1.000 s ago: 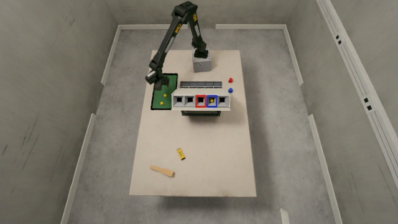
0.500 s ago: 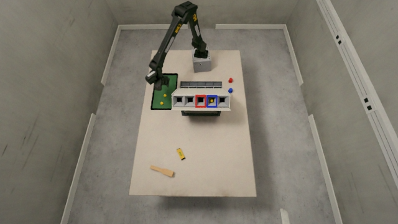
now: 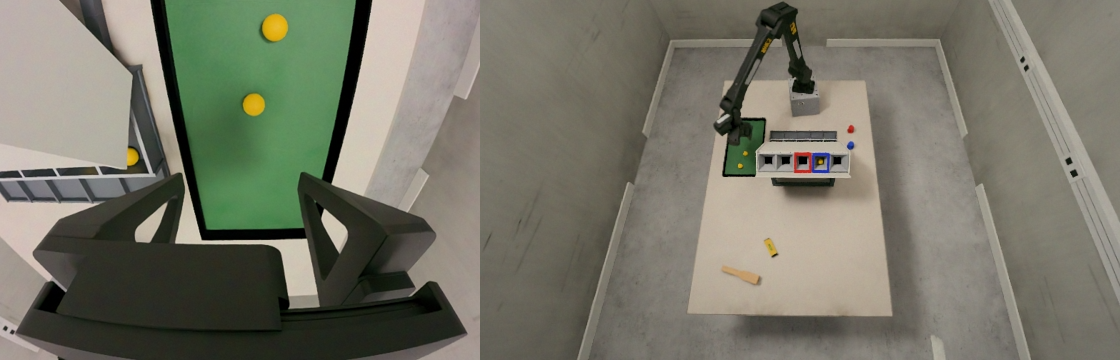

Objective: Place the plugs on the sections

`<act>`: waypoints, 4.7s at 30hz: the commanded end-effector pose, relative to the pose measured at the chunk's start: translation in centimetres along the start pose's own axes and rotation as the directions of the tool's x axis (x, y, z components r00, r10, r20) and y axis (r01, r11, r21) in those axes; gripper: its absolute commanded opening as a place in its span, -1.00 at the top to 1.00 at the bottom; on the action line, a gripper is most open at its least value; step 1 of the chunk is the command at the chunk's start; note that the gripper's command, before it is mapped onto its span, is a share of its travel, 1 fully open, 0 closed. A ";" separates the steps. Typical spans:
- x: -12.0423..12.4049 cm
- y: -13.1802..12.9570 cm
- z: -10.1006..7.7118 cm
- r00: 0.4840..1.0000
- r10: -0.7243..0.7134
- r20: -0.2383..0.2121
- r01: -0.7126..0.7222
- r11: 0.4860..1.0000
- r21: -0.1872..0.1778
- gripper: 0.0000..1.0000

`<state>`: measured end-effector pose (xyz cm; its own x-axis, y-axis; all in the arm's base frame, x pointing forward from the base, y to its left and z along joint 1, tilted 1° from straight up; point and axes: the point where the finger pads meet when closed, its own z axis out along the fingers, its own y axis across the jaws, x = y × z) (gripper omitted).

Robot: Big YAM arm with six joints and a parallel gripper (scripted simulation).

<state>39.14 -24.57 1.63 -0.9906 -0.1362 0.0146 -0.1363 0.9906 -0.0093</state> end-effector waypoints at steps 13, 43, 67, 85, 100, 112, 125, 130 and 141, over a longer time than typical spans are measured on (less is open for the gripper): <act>-1.8 -2.4 -0.4 1.000 0.000 0.013 0.000 1.000 0.010 -0.60; -1.8 -2.0 8.0 1.000 -0.002 0.016 0.001 1.000 0.012 -0.60; -1.7 -1.8 11.0 0.999 -0.031 0.031 0.030 0.999 0.025 -0.60; -1.6 -1.7 11.1 0.999 -0.020 0.029 0.019 1.000 0.024 -0.60; -1.6 -1.7 11.1 0.999 -0.025 0.033 0.024 0.999 0.027 -0.60; -1.6 -1.7 11.1 0.999 -0.025 0.033 0.024 0.999 0.028 -0.60; -1.4 -1.8 11.3 0.999 -0.025 0.035 0.024 0.999 0.029 -0.60; -1.4 -1.8 11.4 0.999 -0.025 0.036 0.024 0.999 0.030 -0.60; -1.5 -1.8 12.5 0.999 -0.025 0.037 0.024 0.999 0.031 -0.60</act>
<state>40.86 -25.90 -9.67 -0.9867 -0.1612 -0.0220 -0.1602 0.9862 -0.0412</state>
